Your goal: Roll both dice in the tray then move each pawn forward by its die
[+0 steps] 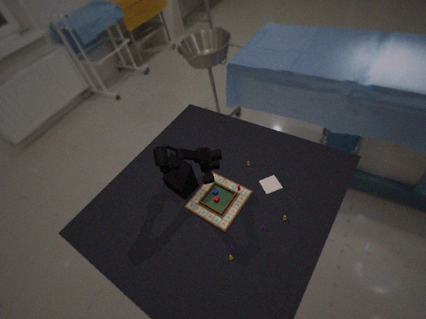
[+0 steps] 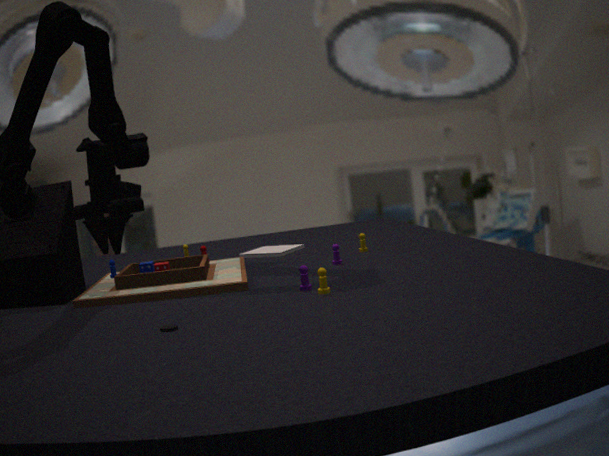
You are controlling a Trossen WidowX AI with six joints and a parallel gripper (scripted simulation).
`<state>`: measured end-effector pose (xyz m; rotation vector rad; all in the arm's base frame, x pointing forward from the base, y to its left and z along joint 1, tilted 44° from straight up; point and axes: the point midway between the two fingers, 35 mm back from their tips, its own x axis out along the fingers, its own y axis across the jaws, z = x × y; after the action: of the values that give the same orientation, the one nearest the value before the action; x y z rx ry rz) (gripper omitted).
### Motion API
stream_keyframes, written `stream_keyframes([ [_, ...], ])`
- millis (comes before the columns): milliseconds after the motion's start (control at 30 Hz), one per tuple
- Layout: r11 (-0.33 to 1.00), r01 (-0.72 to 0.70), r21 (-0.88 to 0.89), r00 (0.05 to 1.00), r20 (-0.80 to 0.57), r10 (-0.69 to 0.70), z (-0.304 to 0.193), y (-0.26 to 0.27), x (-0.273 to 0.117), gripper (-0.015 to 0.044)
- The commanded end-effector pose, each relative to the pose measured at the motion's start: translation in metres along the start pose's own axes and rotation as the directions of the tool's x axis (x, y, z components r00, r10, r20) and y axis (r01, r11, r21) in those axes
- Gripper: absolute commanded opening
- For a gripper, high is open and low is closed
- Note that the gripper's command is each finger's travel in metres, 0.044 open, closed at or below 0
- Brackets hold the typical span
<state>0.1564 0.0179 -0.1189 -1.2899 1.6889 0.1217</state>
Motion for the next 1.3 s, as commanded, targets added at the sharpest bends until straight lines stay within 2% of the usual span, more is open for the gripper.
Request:
stream_keyframes([
  [0,1.0,0.003,-0.009,1.0,-0.004,-0.003,-0.001,0.0,0.007,0.02],
  [667,1.0,0.005,-0.008,1.0,-0.007,-0.005,-0.003,0.001,0.036,0.02],
  [867,1.0,0.005,-0.008,1.0,-0.007,-0.005,-0.003,0.001,0.036,0.0043],
  [1067,1.0,0.005,-0.008,1.0,-0.007,-0.005,-0.003,0.001,0.036,0.0002],
  [1267,1.0,0.004,-0.009,1.0,-0.005,-0.004,-0.002,0.0,0.033,0.0],
])
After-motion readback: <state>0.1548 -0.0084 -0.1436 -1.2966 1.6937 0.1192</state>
